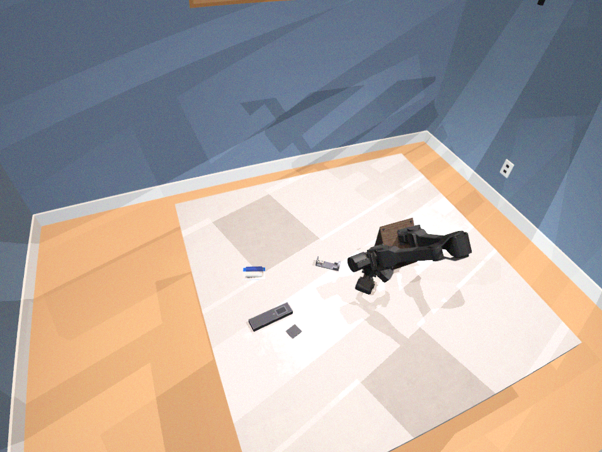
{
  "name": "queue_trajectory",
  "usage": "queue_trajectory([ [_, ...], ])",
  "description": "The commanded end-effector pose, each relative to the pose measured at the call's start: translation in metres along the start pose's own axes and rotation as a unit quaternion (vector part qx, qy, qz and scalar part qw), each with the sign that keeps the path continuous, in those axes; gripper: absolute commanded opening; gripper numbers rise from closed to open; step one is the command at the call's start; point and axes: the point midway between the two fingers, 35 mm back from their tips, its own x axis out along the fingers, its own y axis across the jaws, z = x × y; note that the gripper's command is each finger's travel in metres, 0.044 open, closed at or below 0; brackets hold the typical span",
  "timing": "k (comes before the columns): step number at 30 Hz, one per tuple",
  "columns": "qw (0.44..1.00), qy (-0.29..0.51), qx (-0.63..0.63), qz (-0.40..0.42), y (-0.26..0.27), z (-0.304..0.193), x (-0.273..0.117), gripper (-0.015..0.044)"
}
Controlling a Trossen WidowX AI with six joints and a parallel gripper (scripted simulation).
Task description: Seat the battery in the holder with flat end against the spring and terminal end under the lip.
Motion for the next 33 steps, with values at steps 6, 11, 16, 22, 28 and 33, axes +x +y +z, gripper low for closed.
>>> queue_trajectory([
  [6, 1.0, -0.003, 0.004, 0.0, 0.002, 0.001, 0.001, 0.008],
  [11, 1.0, -0.003, 0.004, 0.001, 0.002, 0.001, 0.0, 0.007],
  [16, 1.0, -0.001, 0.004, 0.002, 0.002, -0.001, -0.027, 0.007],
  [22, 1.0, -0.002, 0.004, 0.001, 0.002, 0.0, -0.049, 0.007],
  [28, 0.991, 0.0, 0.132, 0.002, -0.002, -0.013, -0.053, 0.007],
  [33, 0.962, 0.002, 0.273, 0.003, -0.004, -0.029, -0.056, 0.007],
])
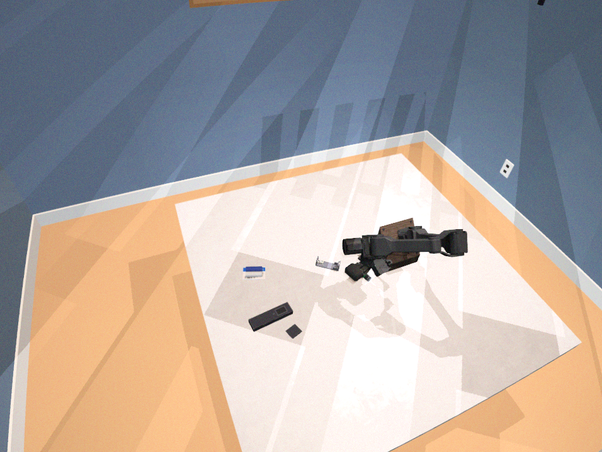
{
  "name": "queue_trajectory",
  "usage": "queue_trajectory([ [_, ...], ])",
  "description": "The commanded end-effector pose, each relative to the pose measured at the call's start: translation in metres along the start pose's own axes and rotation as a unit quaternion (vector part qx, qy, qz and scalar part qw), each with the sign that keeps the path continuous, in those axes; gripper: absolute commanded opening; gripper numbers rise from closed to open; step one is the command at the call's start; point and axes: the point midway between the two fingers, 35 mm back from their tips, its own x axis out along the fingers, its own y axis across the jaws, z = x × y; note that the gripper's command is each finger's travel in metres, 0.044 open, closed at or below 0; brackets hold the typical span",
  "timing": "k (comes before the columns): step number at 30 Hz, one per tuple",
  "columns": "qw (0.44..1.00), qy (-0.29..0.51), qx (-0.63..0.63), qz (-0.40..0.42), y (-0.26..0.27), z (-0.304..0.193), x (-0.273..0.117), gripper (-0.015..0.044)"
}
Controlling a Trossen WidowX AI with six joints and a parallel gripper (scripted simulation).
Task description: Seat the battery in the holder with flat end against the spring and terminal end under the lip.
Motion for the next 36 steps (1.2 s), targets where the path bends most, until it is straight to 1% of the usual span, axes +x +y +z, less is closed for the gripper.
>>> queue_trajectory([
  [1, 0.996, 0.003, 0.087, 0.0, -0.007, -0.01, -0.003, 0.007],
  [5, 0.979, 0.004, 0.202, -0.001, -0.013, -0.021, -0.006, 0.007],
  [9, 0.95, 0.005, 0.313, -0.001, -0.019, -0.033, -0.009, 0.007],
  [13, 0.907, 0.006, 0.421, -0.002, -0.024, -0.046, -0.011, 0.007],
  [18, 0.837, 0.006, 0.547, -0.003, -0.029, -0.062, -0.014, 0.007],
  [22, 0.769, 0.006, 0.64, -0.003, -0.033, -0.076, -0.016, 0.007],
  [27, 0.669, 0.005, 0.744, -0.004, -0.036, -0.094, -0.019, 0.007],
  [36, 0.456, 0.004, 0.89, -0.004, -0.038, -0.127, -0.022, 0.007],
])
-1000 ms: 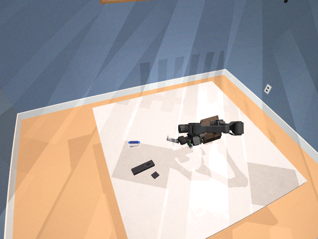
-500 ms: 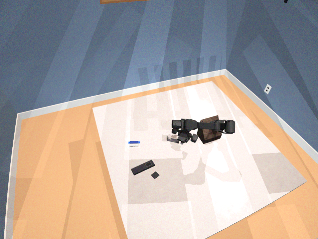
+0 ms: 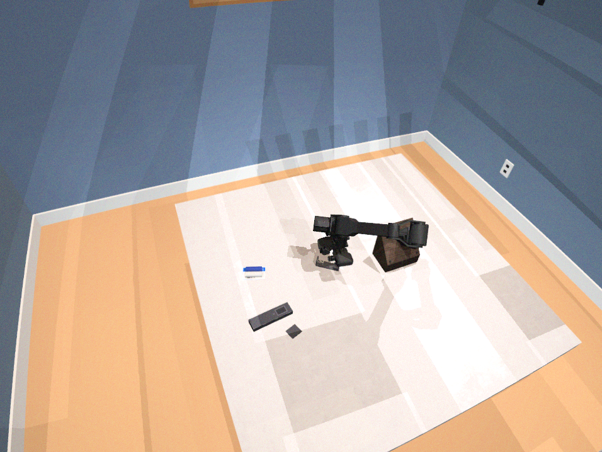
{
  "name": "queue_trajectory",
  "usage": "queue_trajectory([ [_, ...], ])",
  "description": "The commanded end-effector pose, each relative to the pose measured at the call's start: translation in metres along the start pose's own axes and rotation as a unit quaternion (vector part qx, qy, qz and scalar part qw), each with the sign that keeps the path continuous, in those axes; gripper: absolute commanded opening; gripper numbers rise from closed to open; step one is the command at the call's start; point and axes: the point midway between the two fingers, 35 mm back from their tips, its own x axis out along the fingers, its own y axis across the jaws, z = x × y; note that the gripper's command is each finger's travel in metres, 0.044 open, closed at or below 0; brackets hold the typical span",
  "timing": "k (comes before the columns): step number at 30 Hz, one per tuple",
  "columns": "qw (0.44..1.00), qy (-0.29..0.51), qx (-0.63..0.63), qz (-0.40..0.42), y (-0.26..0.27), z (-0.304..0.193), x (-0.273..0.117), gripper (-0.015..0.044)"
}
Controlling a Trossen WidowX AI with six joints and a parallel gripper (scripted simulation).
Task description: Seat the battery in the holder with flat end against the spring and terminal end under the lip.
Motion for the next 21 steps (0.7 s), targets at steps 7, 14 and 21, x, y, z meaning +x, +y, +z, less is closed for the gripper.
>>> queue_trajectory([
  [7, 0.971, 0.0, 0.239, 0.001, -0.029, 0.017, -0.003, 0.007],
  [14, 0.97, 0.012, 0.241, 0.004, -0.029, 0.016, 0.001, 0.007],
  [21, 0.969, 0.066, 0.237, 0.017, -0.027, 0.014, 0.018, 0.007],
])
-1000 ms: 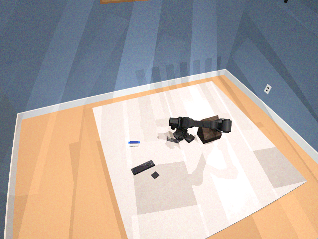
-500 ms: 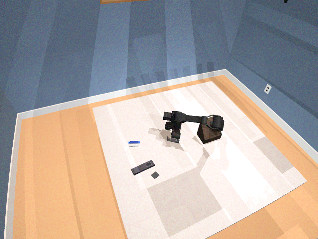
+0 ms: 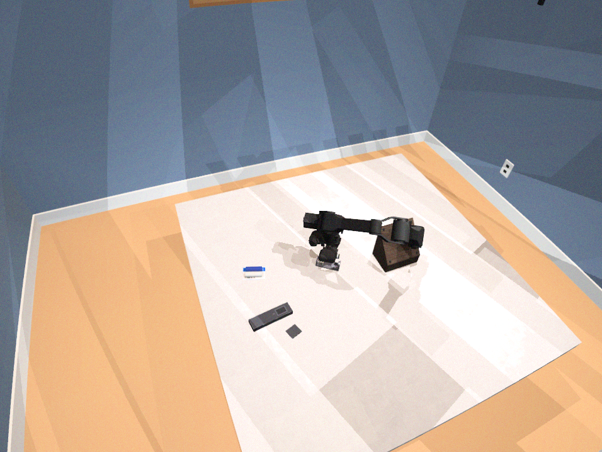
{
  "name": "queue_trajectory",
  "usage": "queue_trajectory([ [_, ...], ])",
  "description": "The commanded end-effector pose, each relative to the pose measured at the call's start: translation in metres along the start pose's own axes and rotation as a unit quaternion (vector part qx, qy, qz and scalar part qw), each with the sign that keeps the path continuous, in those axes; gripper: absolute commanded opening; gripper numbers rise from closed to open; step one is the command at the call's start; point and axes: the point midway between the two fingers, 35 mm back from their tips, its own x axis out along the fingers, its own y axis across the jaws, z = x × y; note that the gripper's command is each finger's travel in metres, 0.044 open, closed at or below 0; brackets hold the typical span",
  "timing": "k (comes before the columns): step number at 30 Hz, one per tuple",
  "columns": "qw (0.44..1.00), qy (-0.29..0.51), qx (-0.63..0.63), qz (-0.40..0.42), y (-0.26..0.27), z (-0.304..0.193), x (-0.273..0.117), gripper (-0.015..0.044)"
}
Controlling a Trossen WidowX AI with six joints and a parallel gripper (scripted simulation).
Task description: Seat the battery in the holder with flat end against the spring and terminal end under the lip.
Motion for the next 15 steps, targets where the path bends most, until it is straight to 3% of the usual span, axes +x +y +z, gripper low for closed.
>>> queue_trajectory([
  [1, 1.0, 0.023, -0.004, 0.001, 0.001, 0.001, 0.007, 0.007],
  [15, 0.996, 0.088, -0.008, -0.004, 0.002, 0.0, 0.026, 0.007],
])
